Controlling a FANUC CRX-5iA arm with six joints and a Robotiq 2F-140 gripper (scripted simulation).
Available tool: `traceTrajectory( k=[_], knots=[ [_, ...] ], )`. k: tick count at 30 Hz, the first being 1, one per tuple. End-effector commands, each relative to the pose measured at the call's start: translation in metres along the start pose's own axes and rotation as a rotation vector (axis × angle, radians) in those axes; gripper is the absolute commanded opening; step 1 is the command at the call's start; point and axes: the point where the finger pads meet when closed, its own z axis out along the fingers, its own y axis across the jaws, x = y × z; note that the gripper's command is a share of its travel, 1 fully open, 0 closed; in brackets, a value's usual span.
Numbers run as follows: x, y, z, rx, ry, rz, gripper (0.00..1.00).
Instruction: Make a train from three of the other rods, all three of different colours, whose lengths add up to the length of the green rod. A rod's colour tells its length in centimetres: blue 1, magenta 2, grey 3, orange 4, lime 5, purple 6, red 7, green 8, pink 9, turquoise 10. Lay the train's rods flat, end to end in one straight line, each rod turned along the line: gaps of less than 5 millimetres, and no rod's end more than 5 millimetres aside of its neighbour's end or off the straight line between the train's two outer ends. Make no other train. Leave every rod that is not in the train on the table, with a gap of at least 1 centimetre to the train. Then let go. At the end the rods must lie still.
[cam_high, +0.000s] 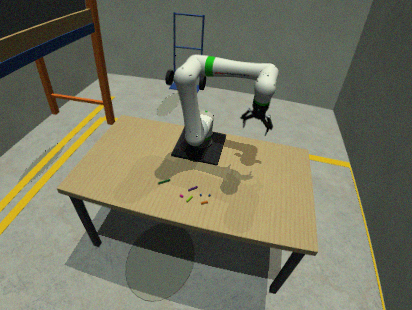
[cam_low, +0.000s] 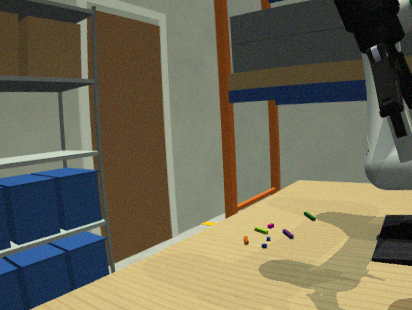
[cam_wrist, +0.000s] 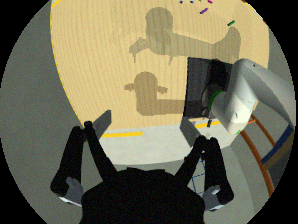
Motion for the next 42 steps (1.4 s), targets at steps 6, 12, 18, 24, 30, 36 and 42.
traceTrajectory(
  k=[6, 12, 18, 24, 30, 36, 42],
  knots=[
    [0.054, -0.024, 0.002, 0.040, 0.017, 0.335, 1.00],
    [0.090, -0.034, 0.004, 0.064, 0.024, 0.531, 1.00],
    [0.127, -0.040, 0.006, 0.089, 0.029, 0.728, 1.00],
    [0.168, -0.043, 0.008, 0.116, 0.033, 0.934, 1.00],
    [0.206, -0.043, 0.010, 0.141, 0.034, 1.122, 1.00],
    [0.249, -0.038, 0.012, 0.168, 0.034, 1.326, 1.00],
    [0.292, -0.029, 0.015, 0.197, 0.031, 1.531, 1.00]
  ],
)
